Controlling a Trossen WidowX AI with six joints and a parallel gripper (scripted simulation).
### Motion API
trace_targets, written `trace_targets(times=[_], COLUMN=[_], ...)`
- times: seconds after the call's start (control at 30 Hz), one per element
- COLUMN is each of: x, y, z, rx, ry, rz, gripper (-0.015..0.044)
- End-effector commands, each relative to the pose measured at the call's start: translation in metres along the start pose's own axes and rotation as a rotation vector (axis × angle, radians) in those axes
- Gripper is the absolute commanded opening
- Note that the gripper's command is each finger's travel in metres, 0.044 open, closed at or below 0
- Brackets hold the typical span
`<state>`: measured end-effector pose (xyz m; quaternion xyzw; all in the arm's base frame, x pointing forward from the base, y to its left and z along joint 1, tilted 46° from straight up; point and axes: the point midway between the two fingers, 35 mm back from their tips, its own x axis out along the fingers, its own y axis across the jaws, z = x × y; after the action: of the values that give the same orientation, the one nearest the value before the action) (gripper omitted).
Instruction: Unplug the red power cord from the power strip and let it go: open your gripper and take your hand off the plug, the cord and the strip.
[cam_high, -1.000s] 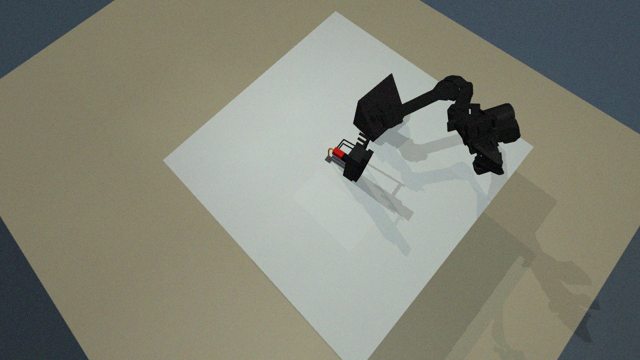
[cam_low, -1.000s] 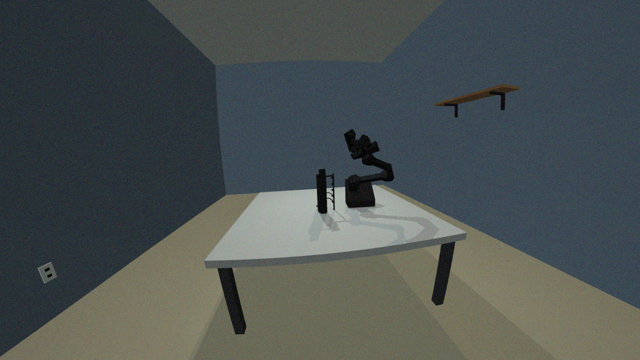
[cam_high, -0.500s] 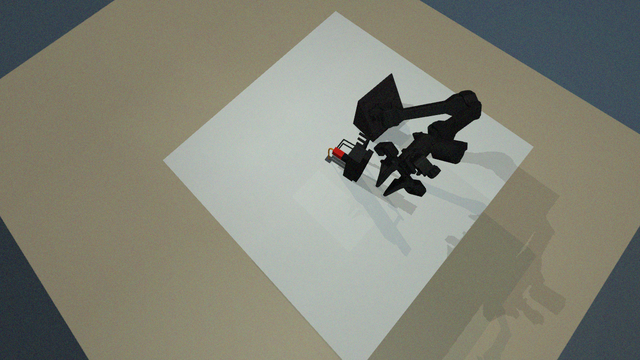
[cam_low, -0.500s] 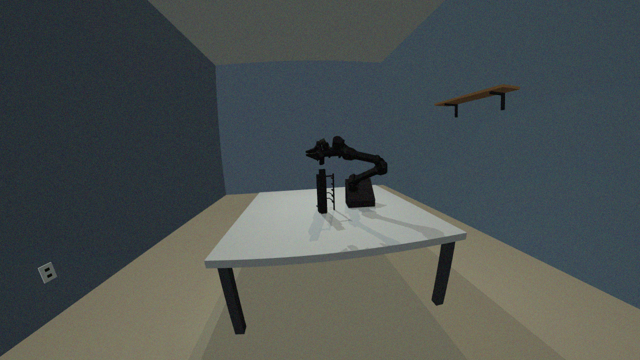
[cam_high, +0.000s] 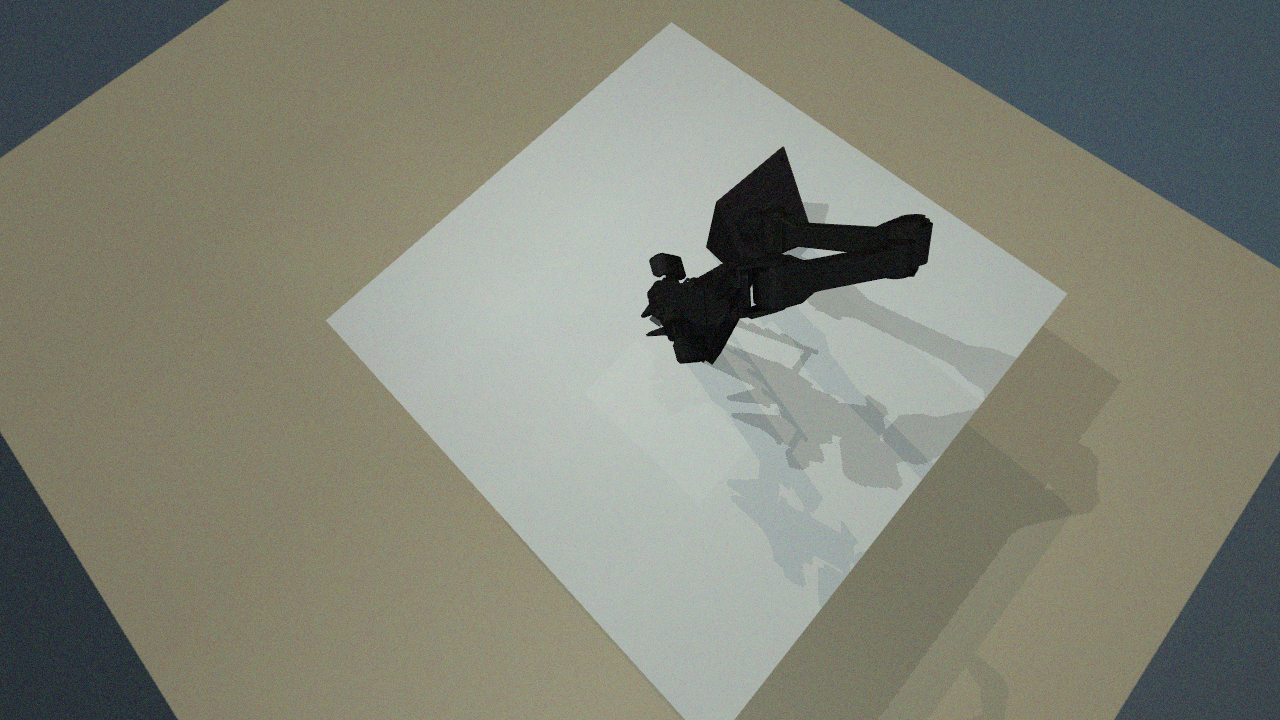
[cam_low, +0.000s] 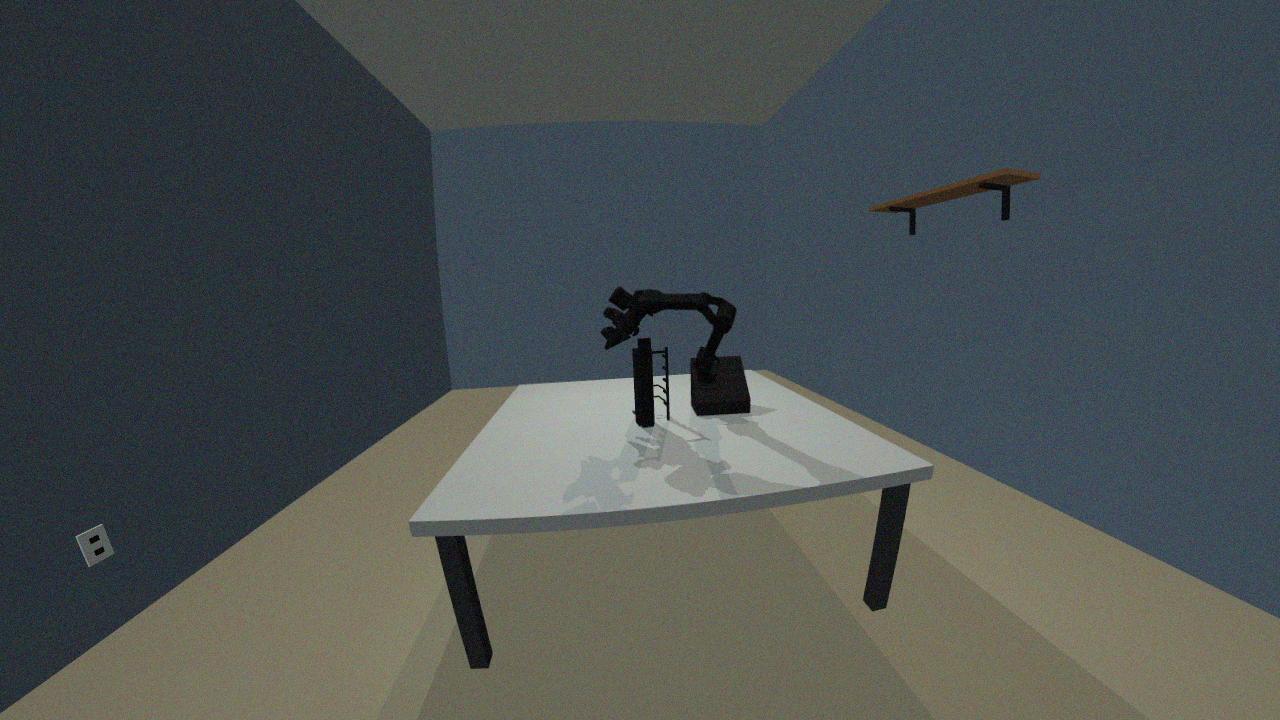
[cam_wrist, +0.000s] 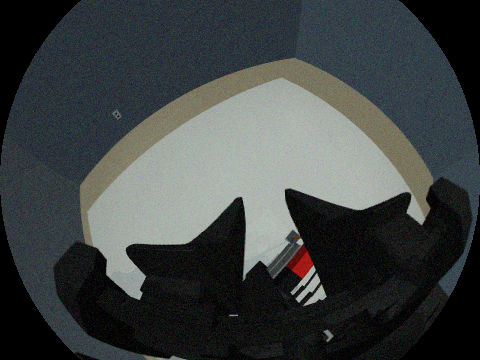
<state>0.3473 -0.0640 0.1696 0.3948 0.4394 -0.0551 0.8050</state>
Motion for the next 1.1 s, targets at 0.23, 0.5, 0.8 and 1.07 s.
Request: trace_targets(times=[0.23,0.5,0.8,1.07], x=[0.051,0.051,0.050,0.043], y=[-0.095,-0.098,-0.095,-0.085], z=[-0.084,-0.089,-0.090,-0.095], rx=[0.808,0.861,0.861,0.861], ry=[0.715,0.757,0.757,0.757], rz=[-0.269,-0.285,-0.285,-0.285], gripper=[0.0160,0.0160,0.0160,0.0160])
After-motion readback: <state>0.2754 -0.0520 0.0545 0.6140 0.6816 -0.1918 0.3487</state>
